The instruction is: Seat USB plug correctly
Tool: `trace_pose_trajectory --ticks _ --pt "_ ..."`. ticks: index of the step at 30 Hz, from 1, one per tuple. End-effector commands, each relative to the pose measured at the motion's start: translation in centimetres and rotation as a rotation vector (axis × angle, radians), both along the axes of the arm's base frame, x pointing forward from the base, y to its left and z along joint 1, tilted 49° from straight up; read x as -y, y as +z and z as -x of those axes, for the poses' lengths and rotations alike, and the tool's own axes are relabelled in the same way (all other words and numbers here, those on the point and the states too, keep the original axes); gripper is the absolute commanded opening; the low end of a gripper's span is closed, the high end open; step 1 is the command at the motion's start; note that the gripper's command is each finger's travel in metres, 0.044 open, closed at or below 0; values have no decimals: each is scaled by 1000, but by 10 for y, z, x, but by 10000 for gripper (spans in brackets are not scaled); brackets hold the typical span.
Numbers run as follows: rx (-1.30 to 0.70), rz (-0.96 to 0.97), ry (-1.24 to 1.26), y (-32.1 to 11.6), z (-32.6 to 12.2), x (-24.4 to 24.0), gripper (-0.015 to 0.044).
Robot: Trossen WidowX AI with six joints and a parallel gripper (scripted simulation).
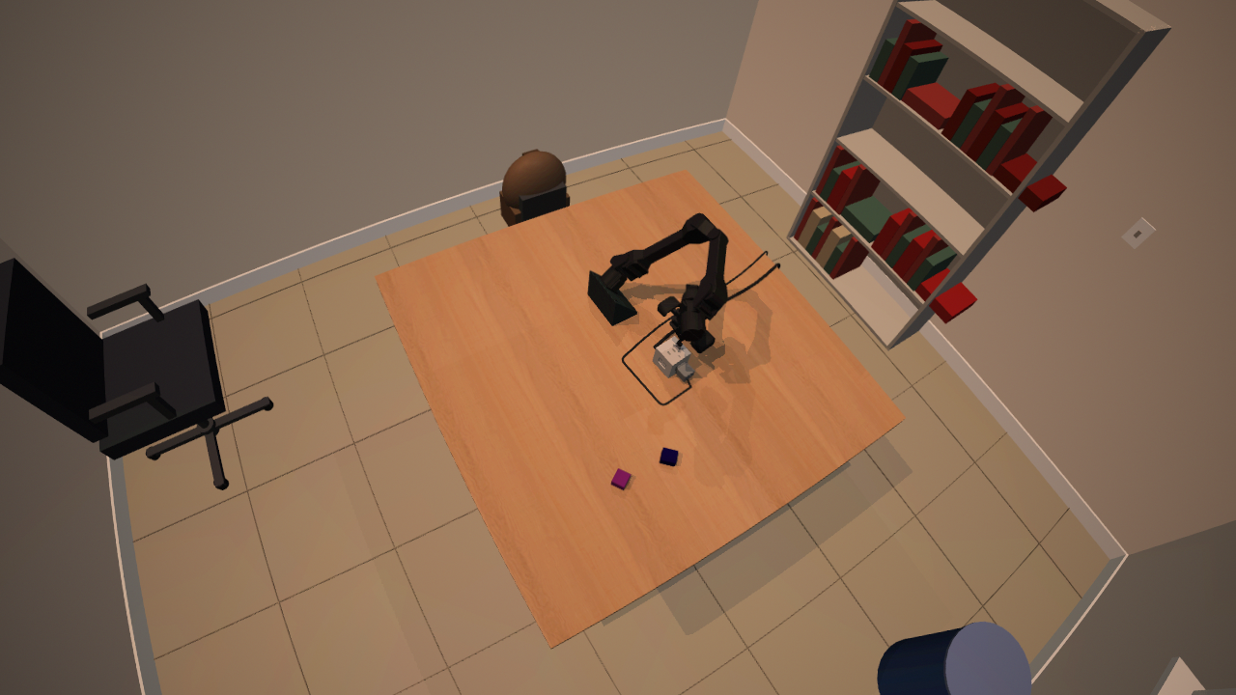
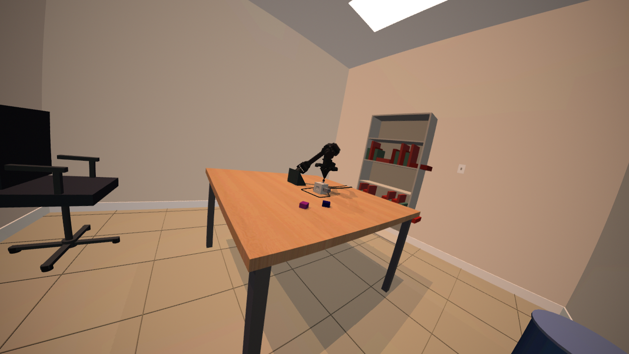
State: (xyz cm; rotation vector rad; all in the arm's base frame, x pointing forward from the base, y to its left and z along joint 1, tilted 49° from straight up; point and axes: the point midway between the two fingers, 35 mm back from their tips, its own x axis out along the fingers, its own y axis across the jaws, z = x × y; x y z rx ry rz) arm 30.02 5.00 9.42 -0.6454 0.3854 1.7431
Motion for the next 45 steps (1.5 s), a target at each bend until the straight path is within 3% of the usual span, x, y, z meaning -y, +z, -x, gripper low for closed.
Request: trace_pose_trajectory --ticks 1,45 --pt "-1 -2 -4 0 0 -1 0" --pt "-1 -2 -4 -3 1 -5 0"
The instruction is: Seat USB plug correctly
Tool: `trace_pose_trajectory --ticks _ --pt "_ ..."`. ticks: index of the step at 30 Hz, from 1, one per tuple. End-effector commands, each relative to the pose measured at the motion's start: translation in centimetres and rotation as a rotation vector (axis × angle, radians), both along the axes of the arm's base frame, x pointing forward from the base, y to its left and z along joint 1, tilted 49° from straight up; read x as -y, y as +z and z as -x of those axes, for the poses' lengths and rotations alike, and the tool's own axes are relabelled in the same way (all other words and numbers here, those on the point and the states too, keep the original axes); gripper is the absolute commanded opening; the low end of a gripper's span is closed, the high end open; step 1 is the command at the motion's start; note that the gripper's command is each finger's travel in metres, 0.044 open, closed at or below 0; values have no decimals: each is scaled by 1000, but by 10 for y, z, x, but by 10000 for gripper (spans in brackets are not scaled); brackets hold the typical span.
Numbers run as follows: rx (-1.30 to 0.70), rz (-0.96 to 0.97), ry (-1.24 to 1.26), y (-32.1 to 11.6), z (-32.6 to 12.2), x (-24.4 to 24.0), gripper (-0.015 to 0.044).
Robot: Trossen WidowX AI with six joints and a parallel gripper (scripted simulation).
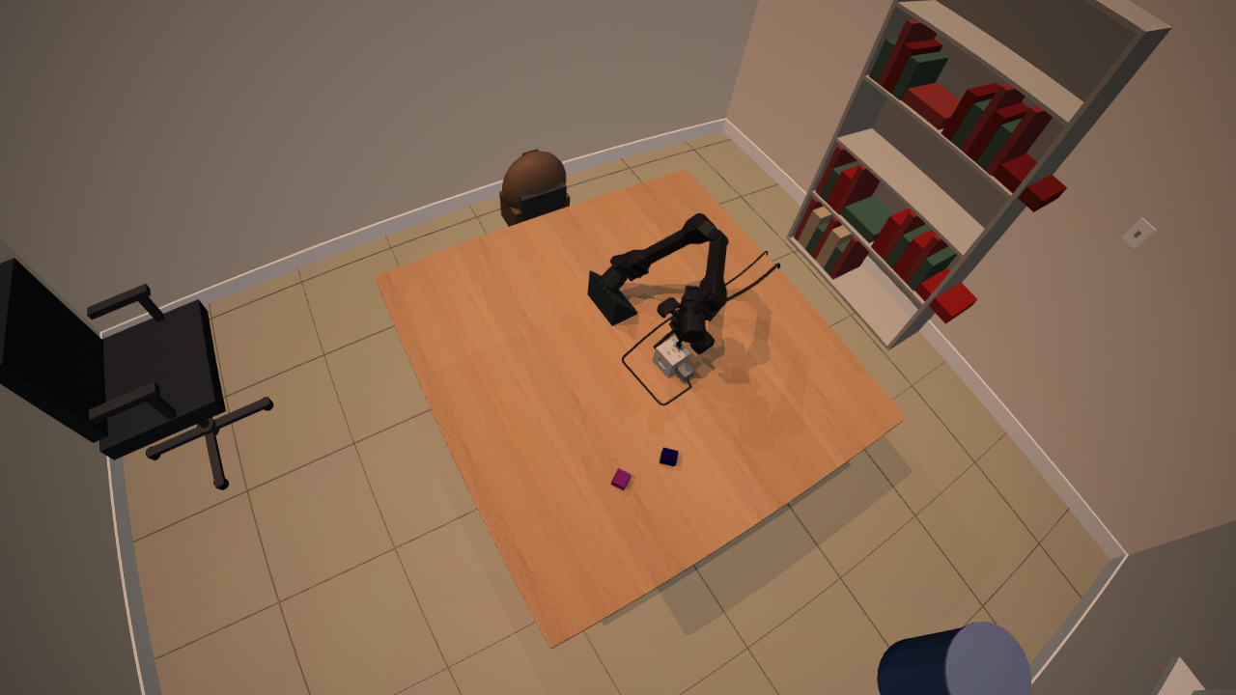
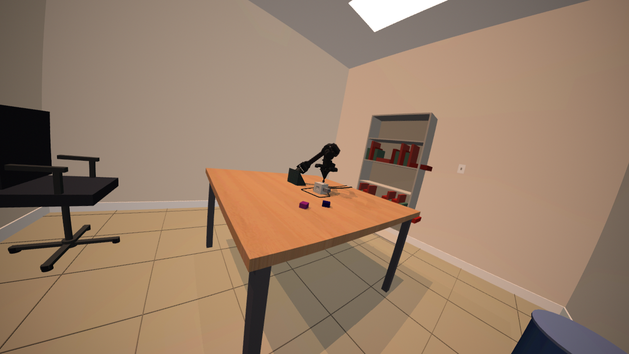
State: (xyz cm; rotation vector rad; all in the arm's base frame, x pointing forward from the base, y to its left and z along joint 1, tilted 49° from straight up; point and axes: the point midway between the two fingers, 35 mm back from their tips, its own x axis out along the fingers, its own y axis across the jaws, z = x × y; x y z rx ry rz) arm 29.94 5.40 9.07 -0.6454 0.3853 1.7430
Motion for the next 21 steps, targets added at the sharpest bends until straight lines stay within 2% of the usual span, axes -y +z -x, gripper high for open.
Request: trace_pose_trajectory --ticks 1,21 --pt "-1 -2 -4 0 0 -1 0" --pt "-1 -2 -4 -1 0 -2 0"
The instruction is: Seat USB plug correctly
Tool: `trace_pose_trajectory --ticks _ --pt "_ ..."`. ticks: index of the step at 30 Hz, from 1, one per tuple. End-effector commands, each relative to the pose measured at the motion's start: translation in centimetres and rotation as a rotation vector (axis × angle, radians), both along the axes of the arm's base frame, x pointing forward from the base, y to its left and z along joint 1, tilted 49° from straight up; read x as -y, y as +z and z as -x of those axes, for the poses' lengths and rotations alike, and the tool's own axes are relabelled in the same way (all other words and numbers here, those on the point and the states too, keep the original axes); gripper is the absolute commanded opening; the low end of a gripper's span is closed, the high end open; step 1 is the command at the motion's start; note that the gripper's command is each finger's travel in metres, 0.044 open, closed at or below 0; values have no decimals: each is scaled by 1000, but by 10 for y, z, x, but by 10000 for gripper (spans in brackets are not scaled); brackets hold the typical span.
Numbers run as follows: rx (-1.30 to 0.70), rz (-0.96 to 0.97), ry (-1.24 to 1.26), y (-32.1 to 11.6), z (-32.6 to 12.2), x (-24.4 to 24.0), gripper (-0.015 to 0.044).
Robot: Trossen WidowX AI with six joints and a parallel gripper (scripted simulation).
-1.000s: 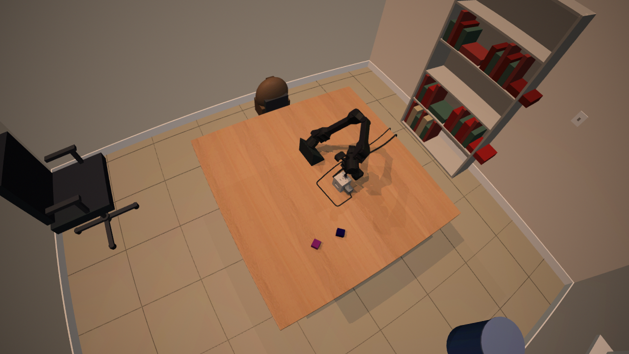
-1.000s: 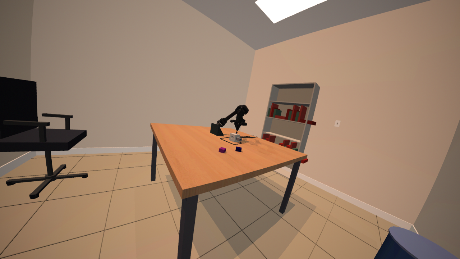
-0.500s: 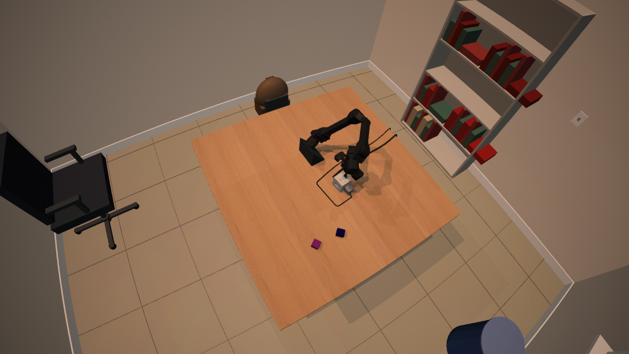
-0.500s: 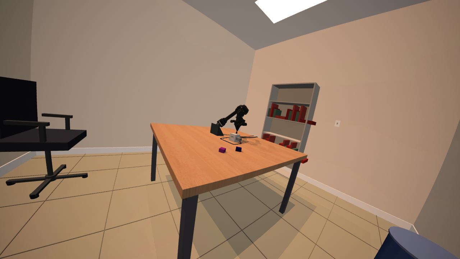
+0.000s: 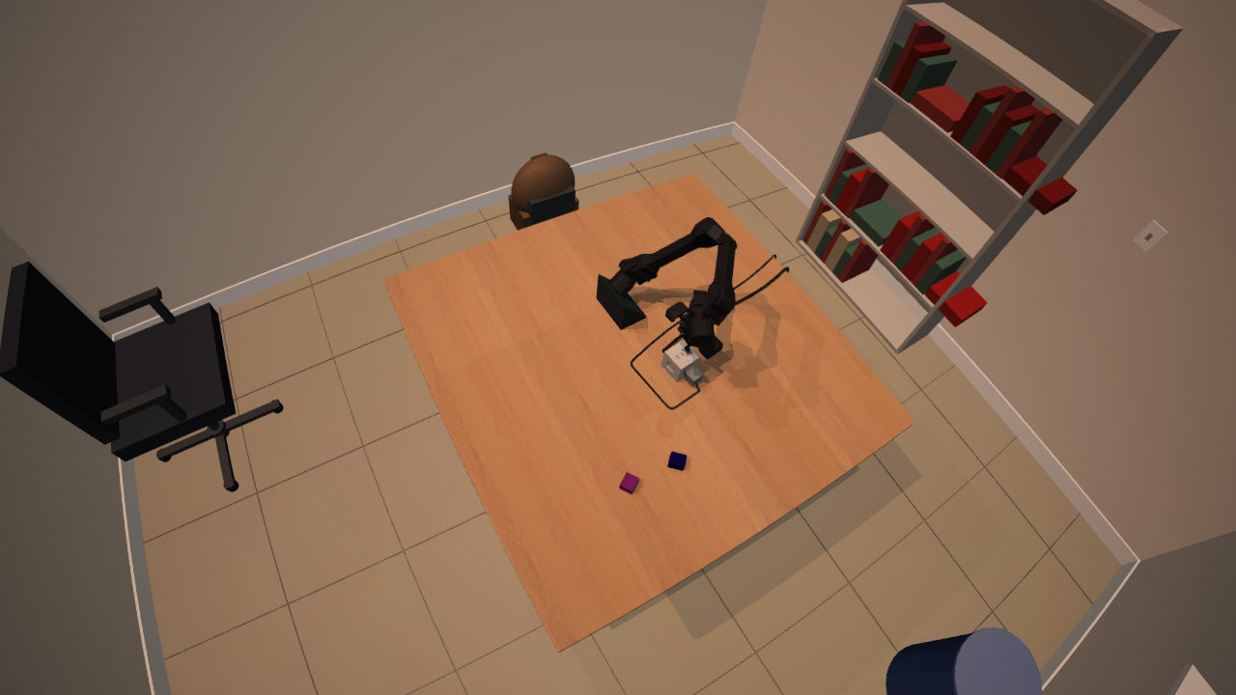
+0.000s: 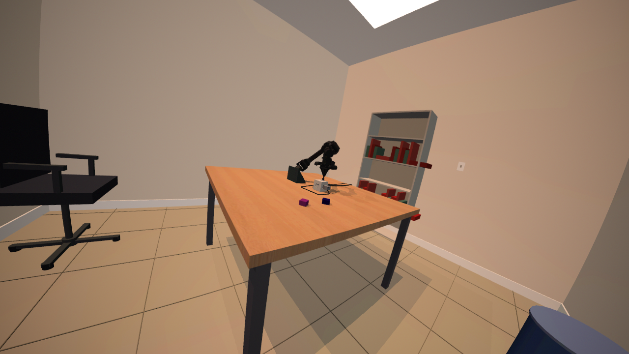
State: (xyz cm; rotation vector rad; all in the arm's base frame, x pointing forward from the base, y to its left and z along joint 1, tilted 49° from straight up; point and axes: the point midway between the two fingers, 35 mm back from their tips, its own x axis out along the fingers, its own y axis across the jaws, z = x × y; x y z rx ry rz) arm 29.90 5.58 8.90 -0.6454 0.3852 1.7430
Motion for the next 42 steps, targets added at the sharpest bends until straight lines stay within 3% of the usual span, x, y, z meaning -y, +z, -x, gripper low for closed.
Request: trace_pose_trajectory --ticks 1,42 --pt "-1 -2 -4 0 0 -1 0" --pt "-1 -2 -4 -3 0 -4 0"
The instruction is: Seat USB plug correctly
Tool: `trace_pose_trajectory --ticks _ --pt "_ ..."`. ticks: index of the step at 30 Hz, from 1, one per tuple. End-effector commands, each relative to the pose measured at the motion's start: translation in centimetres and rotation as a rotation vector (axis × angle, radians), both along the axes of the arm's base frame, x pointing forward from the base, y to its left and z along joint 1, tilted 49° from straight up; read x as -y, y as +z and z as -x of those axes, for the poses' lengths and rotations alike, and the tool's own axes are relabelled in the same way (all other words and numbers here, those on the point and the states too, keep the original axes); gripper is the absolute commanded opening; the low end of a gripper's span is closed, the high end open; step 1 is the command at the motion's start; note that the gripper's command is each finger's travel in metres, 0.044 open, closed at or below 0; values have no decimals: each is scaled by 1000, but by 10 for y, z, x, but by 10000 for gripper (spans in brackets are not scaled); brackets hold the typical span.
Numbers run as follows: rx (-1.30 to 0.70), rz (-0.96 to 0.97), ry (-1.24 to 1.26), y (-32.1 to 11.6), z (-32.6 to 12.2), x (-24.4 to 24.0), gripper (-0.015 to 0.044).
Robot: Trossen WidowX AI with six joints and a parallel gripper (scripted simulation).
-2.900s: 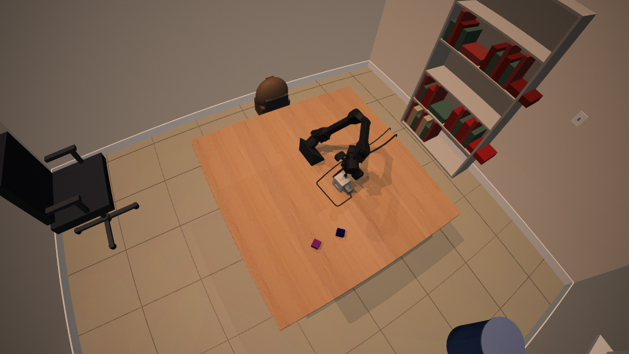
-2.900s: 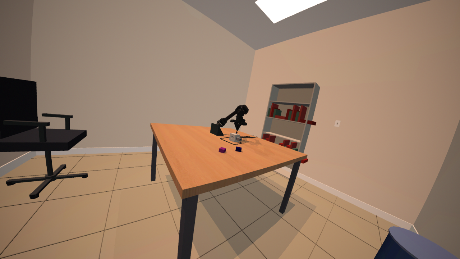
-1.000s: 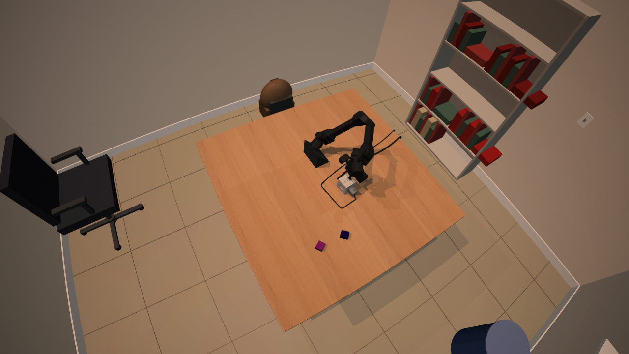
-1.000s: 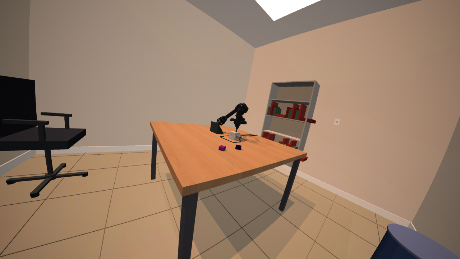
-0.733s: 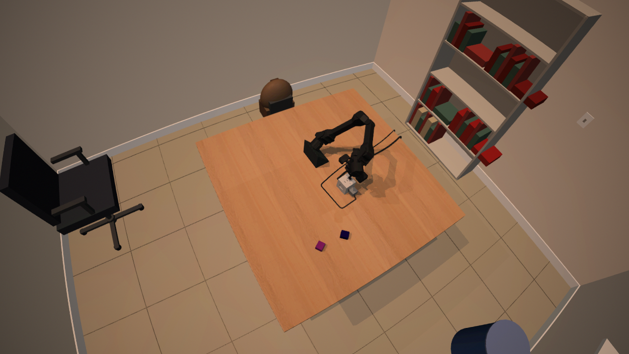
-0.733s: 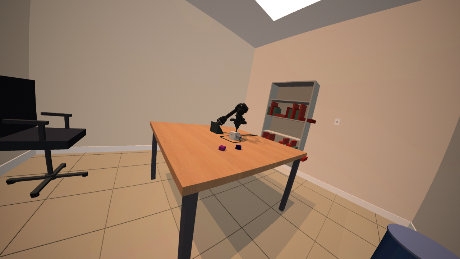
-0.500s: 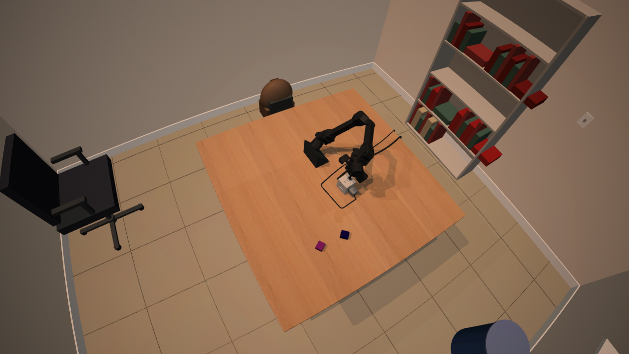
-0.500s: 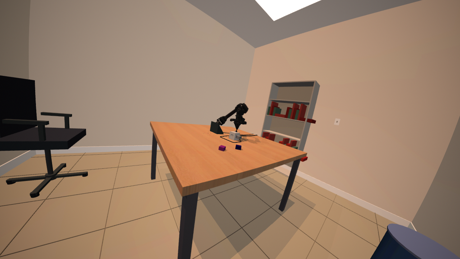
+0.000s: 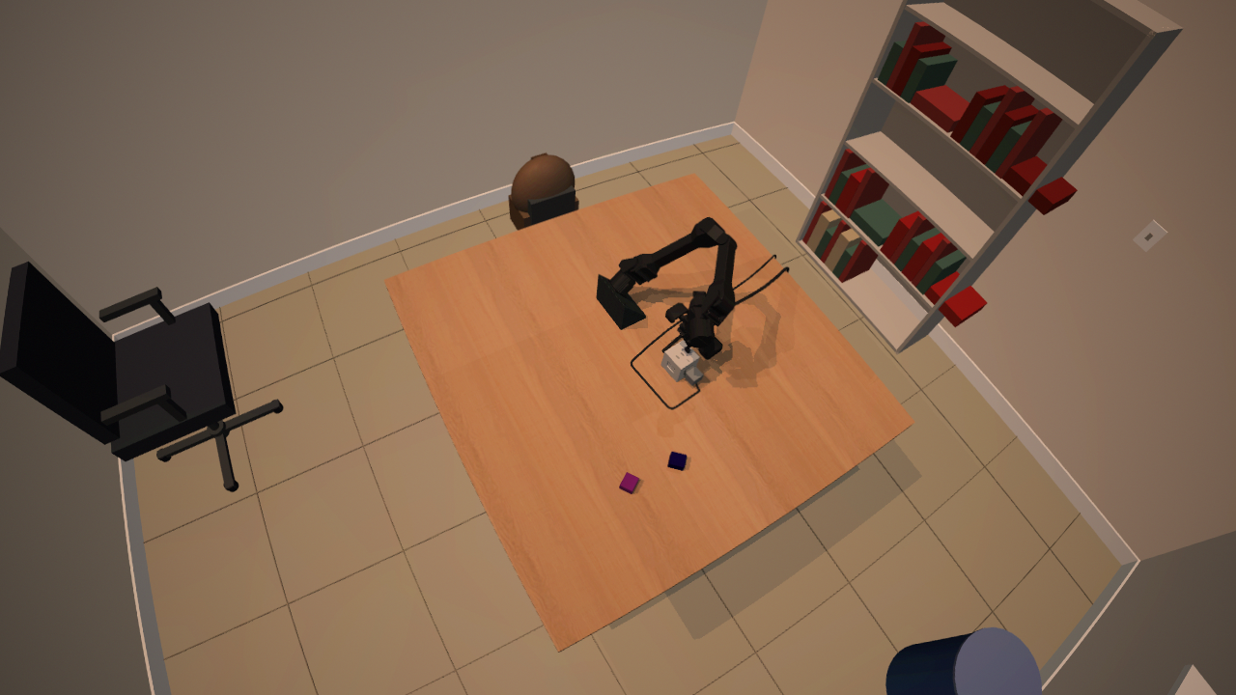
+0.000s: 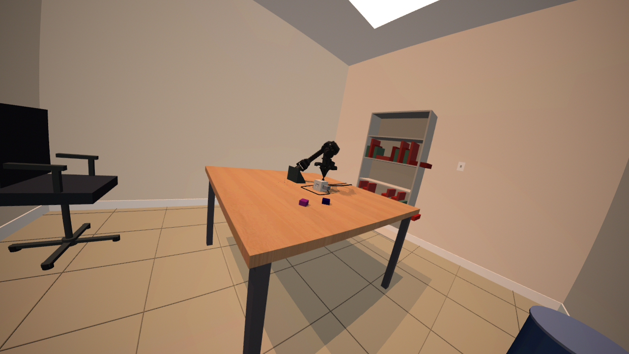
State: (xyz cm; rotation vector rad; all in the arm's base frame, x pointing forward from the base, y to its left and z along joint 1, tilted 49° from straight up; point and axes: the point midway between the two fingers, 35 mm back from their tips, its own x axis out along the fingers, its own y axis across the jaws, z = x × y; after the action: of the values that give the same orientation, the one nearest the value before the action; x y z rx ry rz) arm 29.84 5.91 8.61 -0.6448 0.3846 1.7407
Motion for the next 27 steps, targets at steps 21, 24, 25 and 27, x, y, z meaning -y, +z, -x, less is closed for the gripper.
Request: trace_pose_trajectory --ticks 21,24,25,27 --pt "-2 -2 -2 -2 0 -3 0" --pt "-2 -2 -2 -2 0 -3 0" --pt "-2 -2 -2 -2 0 -3 0" --pt "-2 -2 -2 -2 0 -3 0"
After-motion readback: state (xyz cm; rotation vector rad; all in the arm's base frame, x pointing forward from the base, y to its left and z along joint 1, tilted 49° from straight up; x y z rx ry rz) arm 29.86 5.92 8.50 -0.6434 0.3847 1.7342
